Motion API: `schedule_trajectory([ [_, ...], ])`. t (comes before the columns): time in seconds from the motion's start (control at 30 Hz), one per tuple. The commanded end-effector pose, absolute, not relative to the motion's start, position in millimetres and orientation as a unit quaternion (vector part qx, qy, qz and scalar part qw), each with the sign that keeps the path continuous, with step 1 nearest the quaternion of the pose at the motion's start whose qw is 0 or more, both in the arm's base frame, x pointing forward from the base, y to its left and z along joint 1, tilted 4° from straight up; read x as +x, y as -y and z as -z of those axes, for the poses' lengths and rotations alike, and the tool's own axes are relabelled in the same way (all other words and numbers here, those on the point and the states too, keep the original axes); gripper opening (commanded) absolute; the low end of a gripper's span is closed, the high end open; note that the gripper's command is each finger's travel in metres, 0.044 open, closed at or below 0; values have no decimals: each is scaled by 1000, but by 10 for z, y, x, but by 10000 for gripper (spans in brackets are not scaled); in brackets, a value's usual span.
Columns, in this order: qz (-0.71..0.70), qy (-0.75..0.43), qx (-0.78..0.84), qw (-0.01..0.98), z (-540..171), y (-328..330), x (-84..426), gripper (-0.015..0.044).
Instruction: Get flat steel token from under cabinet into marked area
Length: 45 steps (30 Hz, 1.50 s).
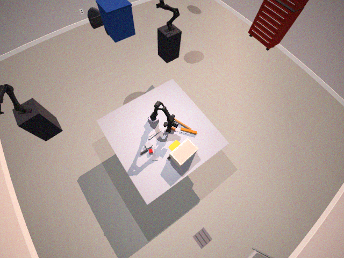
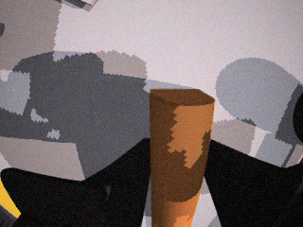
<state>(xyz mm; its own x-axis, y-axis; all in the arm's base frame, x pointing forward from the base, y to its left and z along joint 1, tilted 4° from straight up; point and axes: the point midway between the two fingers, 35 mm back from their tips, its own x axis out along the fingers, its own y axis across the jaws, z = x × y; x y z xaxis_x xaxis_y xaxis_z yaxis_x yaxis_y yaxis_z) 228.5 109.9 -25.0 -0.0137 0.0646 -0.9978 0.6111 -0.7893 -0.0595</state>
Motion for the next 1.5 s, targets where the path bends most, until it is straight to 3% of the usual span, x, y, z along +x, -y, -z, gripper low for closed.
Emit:
schedule_trajectory([
  [0.0, 666, -252, 671, 207, 236, -1063, 2241, 0],
  [1.47, 625, -343, 635, 298, 231, -1053, 2214, 0],
])
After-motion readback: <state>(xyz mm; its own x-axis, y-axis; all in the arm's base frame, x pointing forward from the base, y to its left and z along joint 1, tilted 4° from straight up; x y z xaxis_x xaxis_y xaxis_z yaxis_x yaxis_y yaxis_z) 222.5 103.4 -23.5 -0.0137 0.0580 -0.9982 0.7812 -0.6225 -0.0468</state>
